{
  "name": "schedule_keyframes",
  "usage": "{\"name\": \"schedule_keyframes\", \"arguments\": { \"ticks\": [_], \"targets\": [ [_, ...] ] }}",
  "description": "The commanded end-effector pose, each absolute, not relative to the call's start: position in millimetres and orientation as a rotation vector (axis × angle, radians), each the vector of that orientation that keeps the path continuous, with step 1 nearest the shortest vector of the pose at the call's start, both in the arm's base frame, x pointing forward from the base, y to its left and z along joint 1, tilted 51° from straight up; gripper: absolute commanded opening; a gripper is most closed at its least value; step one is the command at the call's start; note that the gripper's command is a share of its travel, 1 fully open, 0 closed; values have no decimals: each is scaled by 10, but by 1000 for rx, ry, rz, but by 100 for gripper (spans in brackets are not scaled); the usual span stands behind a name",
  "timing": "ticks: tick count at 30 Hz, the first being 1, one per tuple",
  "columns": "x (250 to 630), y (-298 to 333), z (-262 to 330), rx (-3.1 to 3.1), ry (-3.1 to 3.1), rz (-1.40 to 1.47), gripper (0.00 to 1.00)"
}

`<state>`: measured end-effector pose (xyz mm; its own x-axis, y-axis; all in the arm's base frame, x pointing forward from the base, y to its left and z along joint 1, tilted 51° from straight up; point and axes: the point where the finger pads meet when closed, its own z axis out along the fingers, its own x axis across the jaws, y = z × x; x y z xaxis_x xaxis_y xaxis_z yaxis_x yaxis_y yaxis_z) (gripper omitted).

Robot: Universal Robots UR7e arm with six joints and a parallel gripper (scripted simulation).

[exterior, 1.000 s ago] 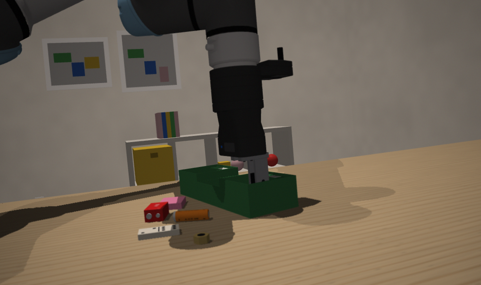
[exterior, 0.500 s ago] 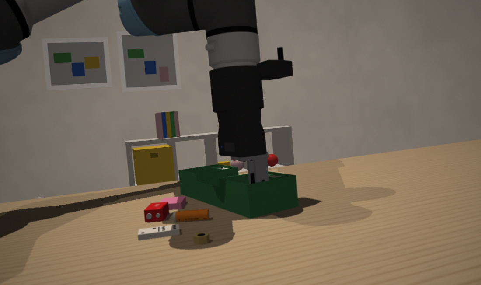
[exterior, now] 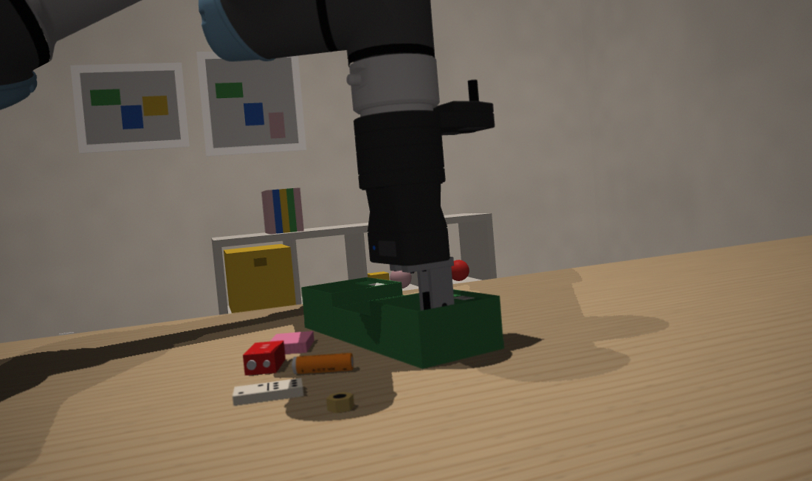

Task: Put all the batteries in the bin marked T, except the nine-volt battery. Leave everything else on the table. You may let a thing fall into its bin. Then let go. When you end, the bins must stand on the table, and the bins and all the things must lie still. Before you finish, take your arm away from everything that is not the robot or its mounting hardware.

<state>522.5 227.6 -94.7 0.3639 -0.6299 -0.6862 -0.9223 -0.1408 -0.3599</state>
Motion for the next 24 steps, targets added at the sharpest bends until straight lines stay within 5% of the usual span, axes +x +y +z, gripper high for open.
{"name": "schedule_keyframes", "arguments": {
  "ticks": [1, 24],
  "targets": [
    [5229, 2272, -944, -1862, 1353, 483, 31],
    [5194, 2069, -776, -1862, 1353, 483, 31]
  ]
}}
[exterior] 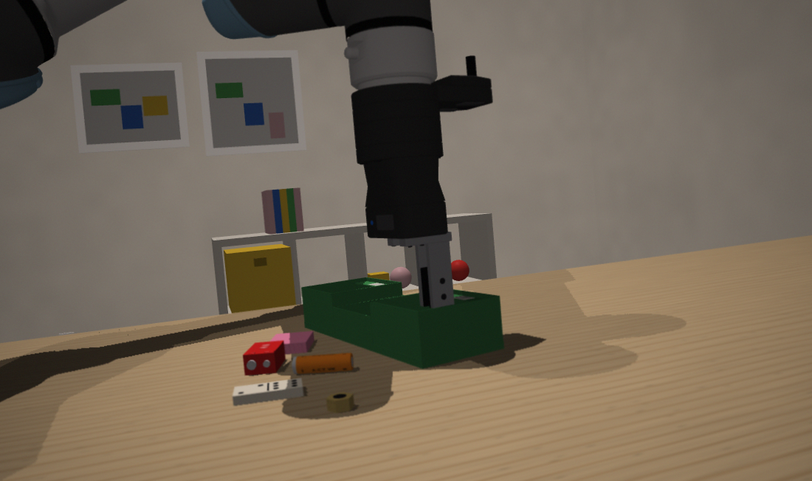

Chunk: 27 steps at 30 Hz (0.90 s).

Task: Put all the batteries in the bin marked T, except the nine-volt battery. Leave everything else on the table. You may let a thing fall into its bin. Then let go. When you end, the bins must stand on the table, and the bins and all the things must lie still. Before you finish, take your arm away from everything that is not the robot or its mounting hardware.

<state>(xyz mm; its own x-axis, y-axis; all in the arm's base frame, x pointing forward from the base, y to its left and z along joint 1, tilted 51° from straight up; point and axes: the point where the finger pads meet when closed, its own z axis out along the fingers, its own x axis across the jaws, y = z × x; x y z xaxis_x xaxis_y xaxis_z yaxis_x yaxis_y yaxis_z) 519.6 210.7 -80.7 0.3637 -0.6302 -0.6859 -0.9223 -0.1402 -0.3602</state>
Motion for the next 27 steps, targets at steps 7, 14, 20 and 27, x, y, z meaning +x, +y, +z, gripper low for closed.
{"name": "schedule_keyframes", "arguments": {
  "ticks": [7, 14, 20, 27],
  "targets": [
    [5166, 1906, -641, -1862, 1353, 483, 31],
    [5152, 1819, -569, -1862, 1353, 483, 31],
    [5116, 1882, -500, -1862, 1353, 483, 31],
    [4991, 2103, -259, -1862, 1353, 483, 31]
  ]
}}
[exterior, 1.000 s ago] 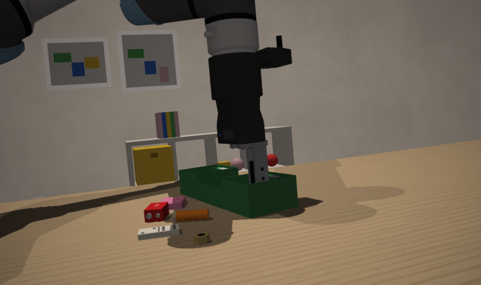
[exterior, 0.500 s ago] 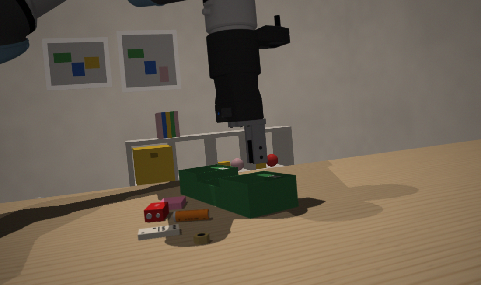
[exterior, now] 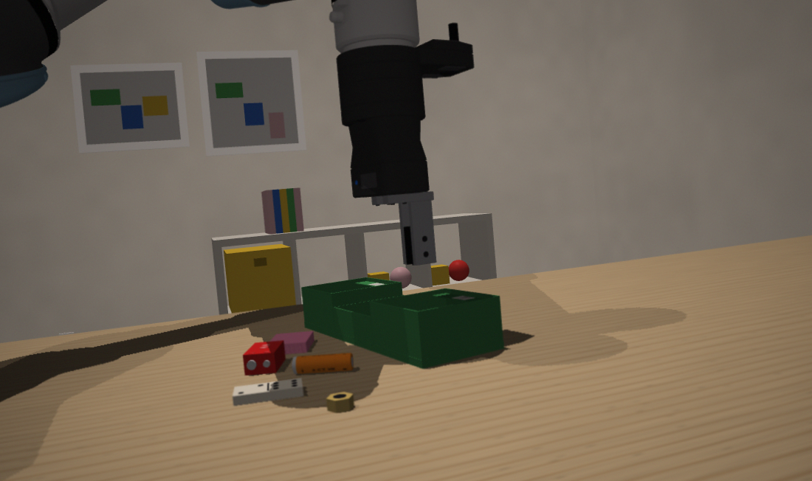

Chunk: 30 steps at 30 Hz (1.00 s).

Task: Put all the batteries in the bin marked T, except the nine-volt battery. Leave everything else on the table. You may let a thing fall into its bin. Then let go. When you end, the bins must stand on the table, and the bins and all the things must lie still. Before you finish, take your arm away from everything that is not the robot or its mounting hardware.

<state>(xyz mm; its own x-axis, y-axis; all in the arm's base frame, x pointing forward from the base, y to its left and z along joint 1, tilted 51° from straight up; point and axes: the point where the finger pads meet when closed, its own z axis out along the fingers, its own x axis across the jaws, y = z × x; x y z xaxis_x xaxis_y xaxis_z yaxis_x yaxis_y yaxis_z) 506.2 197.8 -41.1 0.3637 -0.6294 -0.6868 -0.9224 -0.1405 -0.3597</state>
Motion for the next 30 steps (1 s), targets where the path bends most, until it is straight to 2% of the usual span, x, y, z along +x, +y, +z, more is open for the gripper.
{"name": "schedule_keyframes", "arguments": {
  "ticks": [1, 10, 30],
  "targets": [
    [4973, 2134, -224, -1862, 1353, 483, 31],
    [4851, 2352, 13, -1862, 1353, 483, 31],
    [4892, 2597, -189, -1862, 1353, 483, 31]
  ]
}}
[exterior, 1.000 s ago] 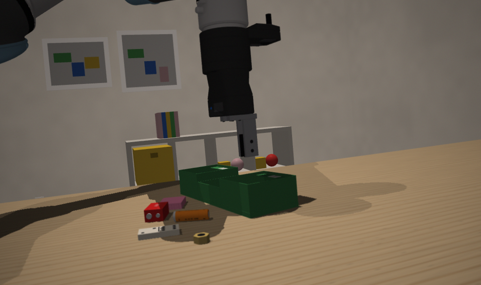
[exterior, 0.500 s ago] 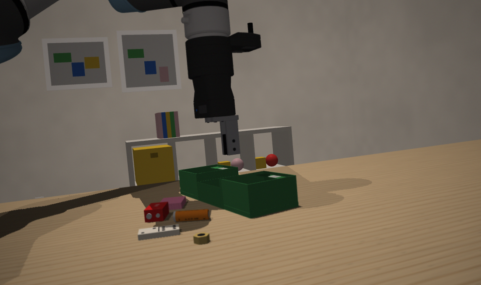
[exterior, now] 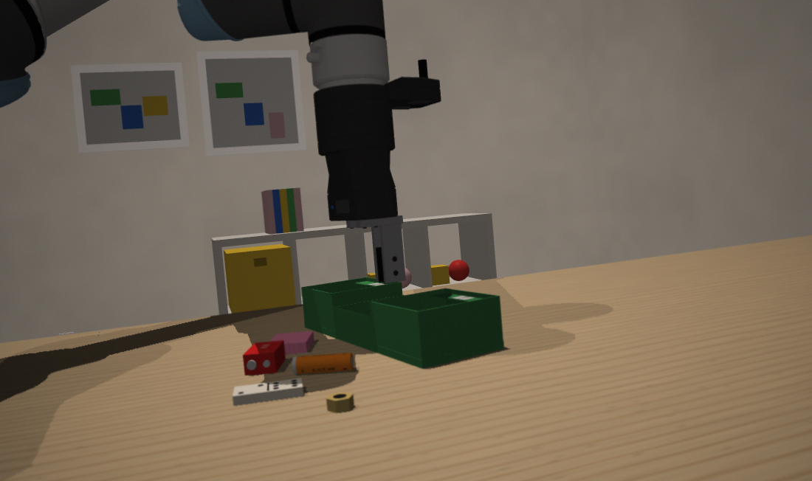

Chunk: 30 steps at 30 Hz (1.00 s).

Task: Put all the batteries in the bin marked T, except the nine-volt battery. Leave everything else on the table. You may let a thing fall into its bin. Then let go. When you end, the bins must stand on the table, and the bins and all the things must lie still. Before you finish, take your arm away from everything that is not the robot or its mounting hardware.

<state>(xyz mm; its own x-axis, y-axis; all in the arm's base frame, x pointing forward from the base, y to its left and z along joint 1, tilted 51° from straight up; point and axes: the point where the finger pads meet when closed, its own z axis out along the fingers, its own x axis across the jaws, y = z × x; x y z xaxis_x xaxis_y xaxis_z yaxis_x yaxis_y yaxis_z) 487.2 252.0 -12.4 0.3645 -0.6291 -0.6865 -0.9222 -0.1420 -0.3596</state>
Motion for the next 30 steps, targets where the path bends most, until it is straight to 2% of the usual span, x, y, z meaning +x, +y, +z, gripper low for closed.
{"name": "schedule_keyframes", "arguments": {
  "ticks": [1, 30],
  "targets": [
    [4896, 2617, -206, -1862, 1353, 483, 31],
    [4928, 2806, -362, -1862, 1353, 483, 31]
  ]
}}
